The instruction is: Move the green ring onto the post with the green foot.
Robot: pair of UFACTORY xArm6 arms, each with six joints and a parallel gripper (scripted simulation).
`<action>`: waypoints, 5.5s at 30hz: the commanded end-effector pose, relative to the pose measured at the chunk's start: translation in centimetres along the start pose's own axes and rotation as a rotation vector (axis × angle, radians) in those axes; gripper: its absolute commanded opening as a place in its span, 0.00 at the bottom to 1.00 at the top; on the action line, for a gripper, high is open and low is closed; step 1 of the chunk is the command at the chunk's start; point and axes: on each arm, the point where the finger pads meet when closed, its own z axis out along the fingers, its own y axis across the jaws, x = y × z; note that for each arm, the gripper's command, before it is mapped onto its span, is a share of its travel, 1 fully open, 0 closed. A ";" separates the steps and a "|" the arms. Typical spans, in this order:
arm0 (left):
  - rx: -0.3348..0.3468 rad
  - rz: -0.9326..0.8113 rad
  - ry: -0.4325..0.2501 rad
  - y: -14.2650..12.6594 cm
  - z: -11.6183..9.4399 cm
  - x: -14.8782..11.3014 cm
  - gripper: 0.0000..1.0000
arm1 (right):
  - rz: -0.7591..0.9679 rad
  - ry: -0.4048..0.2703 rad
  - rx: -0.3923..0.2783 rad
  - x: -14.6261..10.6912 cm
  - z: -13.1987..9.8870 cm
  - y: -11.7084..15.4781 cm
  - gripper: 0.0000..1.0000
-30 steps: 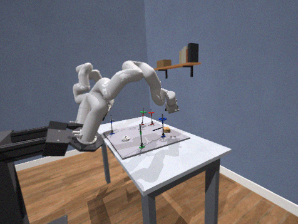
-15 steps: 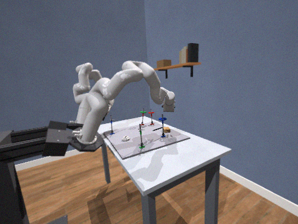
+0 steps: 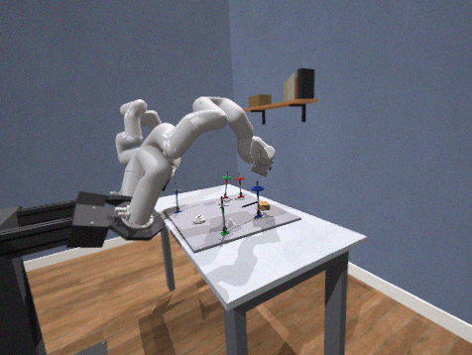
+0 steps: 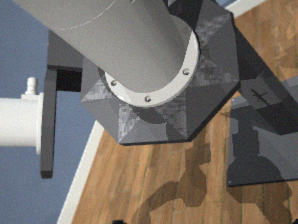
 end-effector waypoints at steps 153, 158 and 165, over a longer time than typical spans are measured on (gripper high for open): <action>-0.001 0.000 -0.001 0.0 0.0 0.0 1.00 | 1.160 0.092 -0.521 8.8 23.9 17.1 0.24; -0.001 0.000 -0.001 0.0 0.0 0.0 1.00 | 1.159 0.092 -0.521 8.6 24.9 17.6 0.24; -0.001 0.000 -0.001 0.0 0.0 0.0 1.00 | 1.159 0.092 -0.521 8.5 25.1 17.7 0.24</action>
